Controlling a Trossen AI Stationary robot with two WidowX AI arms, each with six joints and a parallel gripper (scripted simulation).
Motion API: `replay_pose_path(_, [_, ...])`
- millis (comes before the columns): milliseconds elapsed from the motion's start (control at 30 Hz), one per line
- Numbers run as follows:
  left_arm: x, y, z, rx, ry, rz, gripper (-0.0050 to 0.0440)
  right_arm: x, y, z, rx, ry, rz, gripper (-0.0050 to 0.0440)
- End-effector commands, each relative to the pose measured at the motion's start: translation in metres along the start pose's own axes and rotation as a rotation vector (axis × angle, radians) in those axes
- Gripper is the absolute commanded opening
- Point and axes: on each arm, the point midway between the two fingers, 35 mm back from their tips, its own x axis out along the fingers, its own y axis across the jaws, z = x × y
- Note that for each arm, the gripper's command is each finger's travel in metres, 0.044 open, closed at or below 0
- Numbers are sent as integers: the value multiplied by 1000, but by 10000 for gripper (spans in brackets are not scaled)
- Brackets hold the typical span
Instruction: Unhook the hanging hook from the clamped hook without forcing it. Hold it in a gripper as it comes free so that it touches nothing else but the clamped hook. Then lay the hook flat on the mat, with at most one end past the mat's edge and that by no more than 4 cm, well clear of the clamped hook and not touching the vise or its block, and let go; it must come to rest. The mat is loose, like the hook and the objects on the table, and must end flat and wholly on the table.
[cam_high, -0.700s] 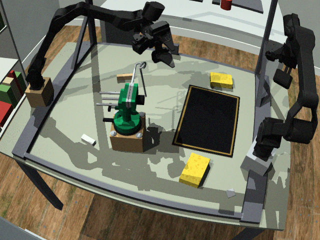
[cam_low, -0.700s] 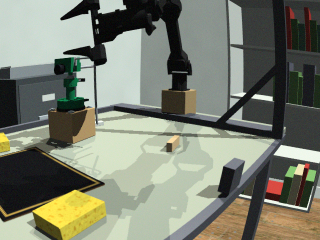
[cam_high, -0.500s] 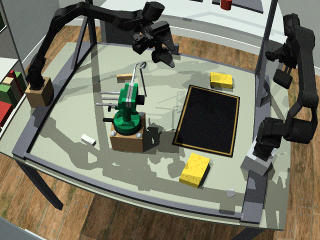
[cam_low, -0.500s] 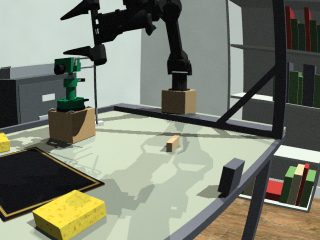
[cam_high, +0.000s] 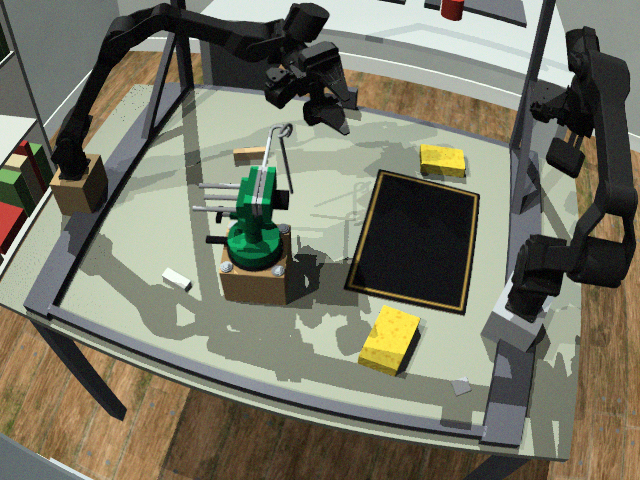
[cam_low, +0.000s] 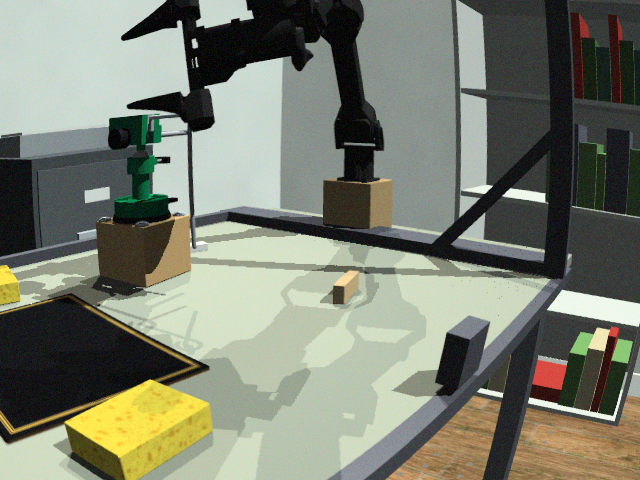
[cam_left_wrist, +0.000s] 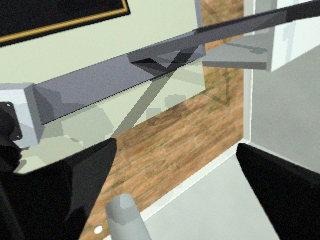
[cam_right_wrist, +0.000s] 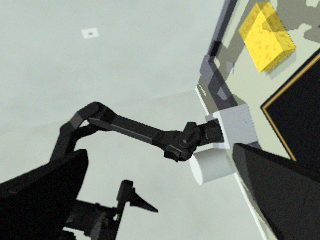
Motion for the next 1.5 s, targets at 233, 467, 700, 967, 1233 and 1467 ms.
replay_pose_path(233, [6,-9,42,30,-150,-67,440,-31,4,-9,-171,138,-46,440])
replay_pose_path(467, [7,-15,71,75,-259,-109,440,-41,8,-5,-345,218,-56,440])
replay_pose_path(700, [7,-19,106,124,-395,-146,440,-49,11,7,-535,297,-53,440])
replay_pose_path(967, [0,-15,155,187,-599,-162,440,-57,13,30,-788,398,-28,440])
replay_pose_path(1233, [-25,7,213,273,-899,-112,440,-70,12,64,-1113,528,49,440])
replay_pose_path(1467, [-56,36,249,336,-1144,-3,440,-82,6,94,-1363,621,146,440])
